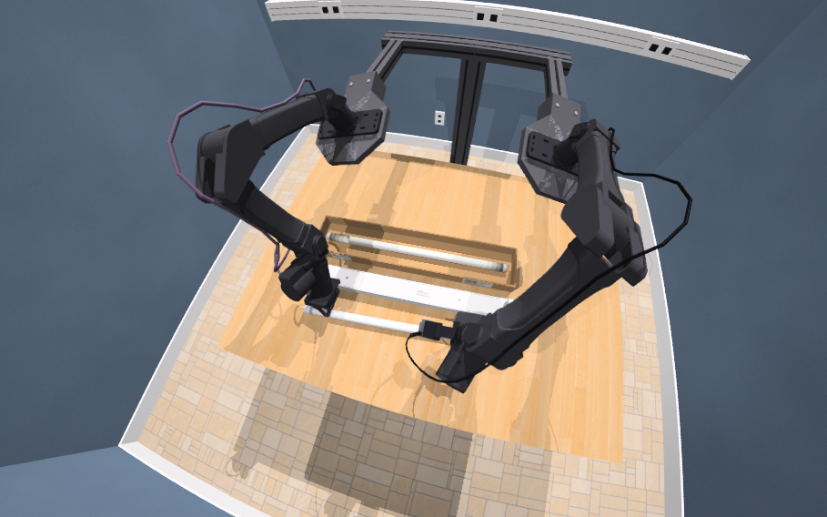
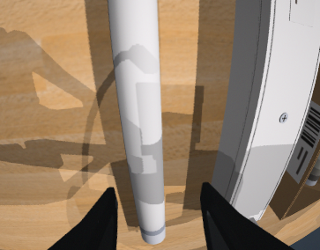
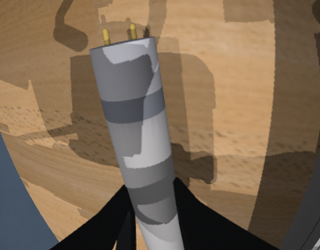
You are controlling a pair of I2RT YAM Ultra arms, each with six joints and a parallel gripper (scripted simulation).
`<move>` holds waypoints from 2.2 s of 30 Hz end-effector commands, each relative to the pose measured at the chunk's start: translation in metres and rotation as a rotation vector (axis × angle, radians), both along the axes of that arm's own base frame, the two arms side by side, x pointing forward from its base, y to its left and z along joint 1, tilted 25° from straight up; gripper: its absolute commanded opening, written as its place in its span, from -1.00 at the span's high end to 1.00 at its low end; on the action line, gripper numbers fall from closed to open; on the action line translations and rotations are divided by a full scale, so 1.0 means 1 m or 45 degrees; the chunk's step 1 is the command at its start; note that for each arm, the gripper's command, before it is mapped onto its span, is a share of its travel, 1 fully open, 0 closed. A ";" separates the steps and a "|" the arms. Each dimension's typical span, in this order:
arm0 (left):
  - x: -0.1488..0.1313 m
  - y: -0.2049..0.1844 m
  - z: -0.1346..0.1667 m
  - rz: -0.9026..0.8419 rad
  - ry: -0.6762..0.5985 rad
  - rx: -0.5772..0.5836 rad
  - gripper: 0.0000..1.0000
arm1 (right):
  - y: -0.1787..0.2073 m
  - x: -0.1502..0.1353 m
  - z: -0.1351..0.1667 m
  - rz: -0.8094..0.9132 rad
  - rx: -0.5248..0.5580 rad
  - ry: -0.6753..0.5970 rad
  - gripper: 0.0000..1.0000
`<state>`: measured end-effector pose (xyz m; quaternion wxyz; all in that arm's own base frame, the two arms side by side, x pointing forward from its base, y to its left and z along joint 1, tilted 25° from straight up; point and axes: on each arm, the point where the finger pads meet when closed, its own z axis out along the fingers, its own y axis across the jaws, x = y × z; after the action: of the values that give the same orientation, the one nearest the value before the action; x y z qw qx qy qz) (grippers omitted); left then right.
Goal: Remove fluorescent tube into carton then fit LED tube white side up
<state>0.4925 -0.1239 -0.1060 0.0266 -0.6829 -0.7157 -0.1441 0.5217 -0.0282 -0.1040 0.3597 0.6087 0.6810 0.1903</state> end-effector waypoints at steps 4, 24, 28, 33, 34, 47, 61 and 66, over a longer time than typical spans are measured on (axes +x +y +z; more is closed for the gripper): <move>0.005 -0.012 0.008 -0.023 -0.037 -0.030 0.02 | -0.001 0.016 0.020 -0.007 -0.009 -0.079 0.78; 0.025 0.002 -0.017 -0.007 -0.083 -0.044 0.02 | -0.001 0.016 0.020 -0.007 -0.009 -0.079 0.78; 0.022 0.004 -0.030 -0.013 -0.064 -0.037 0.02 | -0.001 0.016 0.020 -0.007 -0.009 -0.079 0.78; 0.026 0.009 -0.042 -0.007 -0.069 -0.038 0.02 | -0.001 0.016 0.020 -0.007 -0.009 -0.079 0.78; 0.026 0.010 -0.044 -0.008 -0.059 -0.035 0.02 | -0.001 0.016 0.020 -0.007 -0.009 -0.079 0.78; 0.015 -0.002 -0.042 -0.038 -0.038 -0.029 0.02 | -0.001 0.016 0.020 -0.007 -0.009 -0.079 0.78; 0.015 0.003 -0.034 -0.027 -0.026 -0.025 0.78 | -0.001 0.016 0.020 -0.007 -0.009 -0.079 0.78; 0.015 0.003 -0.034 -0.027 -0.026 -0.025 0.78 | -0.001 0.016 0.020 -0.007 -0.009 -0.079 0.78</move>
<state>0.5077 -0.1153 -0.1481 0.0145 -0.6819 -0.7161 -0.1484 0.5217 -0.0283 -0.1040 0.3598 0.6088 0.6810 0.1901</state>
